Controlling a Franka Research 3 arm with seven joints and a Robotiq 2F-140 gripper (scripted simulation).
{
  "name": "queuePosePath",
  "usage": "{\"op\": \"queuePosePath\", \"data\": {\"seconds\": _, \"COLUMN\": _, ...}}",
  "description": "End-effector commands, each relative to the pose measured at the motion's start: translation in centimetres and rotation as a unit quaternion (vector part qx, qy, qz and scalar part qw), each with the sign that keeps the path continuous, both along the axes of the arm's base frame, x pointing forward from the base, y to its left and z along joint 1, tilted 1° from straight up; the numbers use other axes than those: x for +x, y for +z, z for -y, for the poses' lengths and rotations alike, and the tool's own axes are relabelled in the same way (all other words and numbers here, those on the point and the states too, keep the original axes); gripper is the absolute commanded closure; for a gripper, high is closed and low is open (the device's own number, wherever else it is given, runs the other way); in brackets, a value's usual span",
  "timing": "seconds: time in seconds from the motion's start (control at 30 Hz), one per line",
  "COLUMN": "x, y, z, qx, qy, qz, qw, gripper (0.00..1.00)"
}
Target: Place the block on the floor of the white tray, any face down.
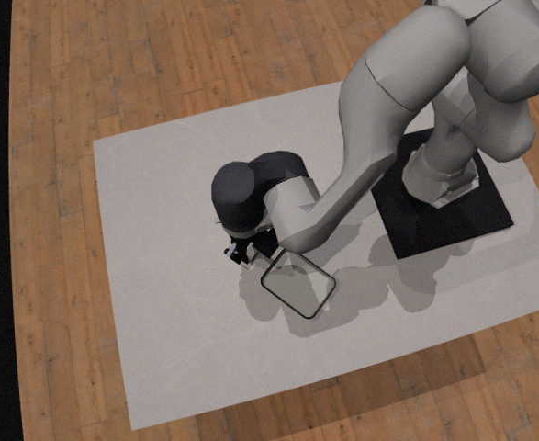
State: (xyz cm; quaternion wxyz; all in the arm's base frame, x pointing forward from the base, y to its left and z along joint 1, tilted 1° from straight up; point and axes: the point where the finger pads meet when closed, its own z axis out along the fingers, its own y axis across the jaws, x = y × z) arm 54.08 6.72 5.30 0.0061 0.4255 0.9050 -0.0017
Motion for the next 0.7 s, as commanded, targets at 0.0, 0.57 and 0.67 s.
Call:
{"op": "queuePosePath", "data": {"seconds": 0.0, "x": -0.1, "y": -0.1, "z": 0.0, "qx": -0.001, "qy": -0.002, "qz": -0.003, "qw": 1.0, "gripper": 0.6}}
{"op": "queuePosePath", "data": {"seconds": 0.57, "x": -0.1, "y": -2.4, "z": 0.1, "qx": -0.001, "qy": -0.002, "qz": -0.003, "qw": 1.0, "gripper": 0.6}}
{"op": "queuePosePath", "data": {"seconds": 0.67, "x": -0.1, "y": -3.0, "z": 0.1, "qx": -0.001, "qy": -0.002, "qz": -0.003, "qw": 1.0, "gripper": 0.6}}
